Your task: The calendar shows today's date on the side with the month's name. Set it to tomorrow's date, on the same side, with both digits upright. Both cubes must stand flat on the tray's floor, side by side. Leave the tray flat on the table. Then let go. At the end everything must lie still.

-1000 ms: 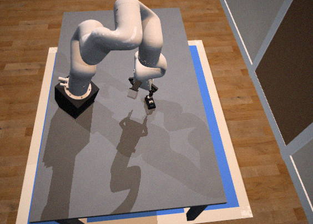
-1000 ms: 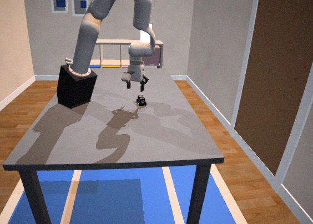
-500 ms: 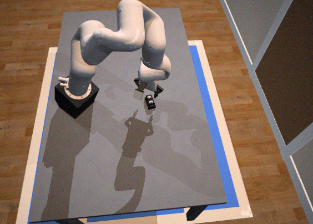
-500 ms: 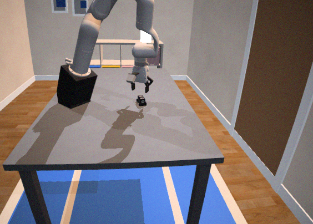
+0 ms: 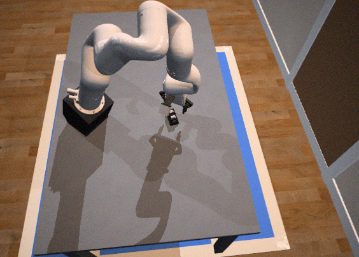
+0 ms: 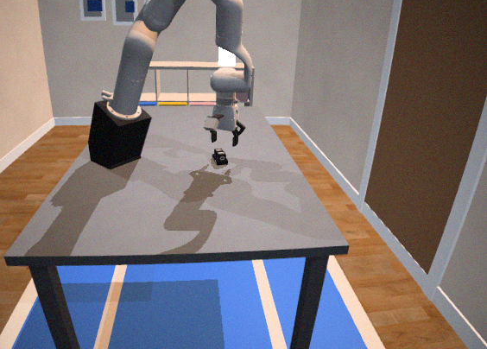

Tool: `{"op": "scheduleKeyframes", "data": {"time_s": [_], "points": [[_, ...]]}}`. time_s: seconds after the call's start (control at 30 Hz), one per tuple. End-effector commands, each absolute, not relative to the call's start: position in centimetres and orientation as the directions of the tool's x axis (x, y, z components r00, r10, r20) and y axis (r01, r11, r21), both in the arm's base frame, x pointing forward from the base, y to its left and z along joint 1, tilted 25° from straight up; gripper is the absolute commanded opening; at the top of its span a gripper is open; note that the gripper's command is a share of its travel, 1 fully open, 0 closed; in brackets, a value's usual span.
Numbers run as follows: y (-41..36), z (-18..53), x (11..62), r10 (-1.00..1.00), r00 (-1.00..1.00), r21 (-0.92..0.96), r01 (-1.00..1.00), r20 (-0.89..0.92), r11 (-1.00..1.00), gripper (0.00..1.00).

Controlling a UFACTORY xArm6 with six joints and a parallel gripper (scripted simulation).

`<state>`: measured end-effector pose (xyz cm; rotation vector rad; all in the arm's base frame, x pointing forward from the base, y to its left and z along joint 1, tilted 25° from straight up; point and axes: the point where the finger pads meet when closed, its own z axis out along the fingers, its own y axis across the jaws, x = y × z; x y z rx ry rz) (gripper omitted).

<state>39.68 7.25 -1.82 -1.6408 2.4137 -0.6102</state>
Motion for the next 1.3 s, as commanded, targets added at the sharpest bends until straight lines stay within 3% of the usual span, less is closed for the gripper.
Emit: {"op": "scheduleKeyframes", "data": {"time_s": [0.0,1.27], "points": [[7.3,-1.5,41.1,-0.918,-0.386,-0.418,-0.852,0.094,0.315,1.00],[7.3,-1.3,42.1,-0.918,-0.385,-0.418,-0.852,0.094,0.315,1.00]]}}
